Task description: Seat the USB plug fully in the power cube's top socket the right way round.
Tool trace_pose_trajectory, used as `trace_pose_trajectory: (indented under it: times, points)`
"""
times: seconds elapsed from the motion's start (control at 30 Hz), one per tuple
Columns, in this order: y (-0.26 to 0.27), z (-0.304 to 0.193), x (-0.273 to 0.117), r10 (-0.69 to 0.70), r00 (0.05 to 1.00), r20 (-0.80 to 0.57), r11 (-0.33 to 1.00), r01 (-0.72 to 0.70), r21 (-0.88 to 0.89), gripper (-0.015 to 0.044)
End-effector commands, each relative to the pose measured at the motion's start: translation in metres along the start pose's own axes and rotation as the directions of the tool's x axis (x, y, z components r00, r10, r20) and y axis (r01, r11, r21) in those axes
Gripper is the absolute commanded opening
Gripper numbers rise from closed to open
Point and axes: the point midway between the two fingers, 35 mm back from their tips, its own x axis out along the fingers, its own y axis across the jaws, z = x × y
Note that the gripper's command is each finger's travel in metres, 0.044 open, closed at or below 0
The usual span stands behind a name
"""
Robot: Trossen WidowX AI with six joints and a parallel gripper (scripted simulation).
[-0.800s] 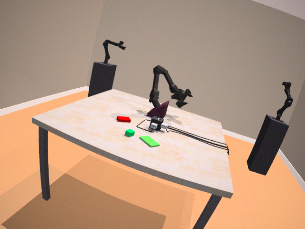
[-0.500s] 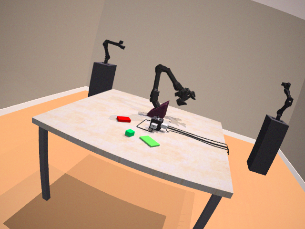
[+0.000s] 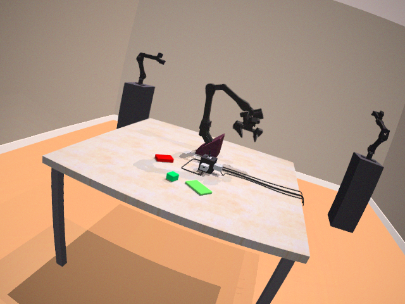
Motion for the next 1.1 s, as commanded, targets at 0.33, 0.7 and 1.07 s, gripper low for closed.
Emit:
trace_pose_trajectory:
  times: [0.33,0.7,1.07]
  points:
    - [-0.147,0.016,0.092,-0.004,0.810,-0.586,0.811,-0.341,-0.476,0.0440]
    - [-0.235,-0.004,0.121,0.092,0.602,-0.793,0.486,-0.722,-0.492,0.0440]
    - [-0.234,-0.003,0.122,0.092,0.601,-0.794,0.484,-0.724,-0.492,0.0440]
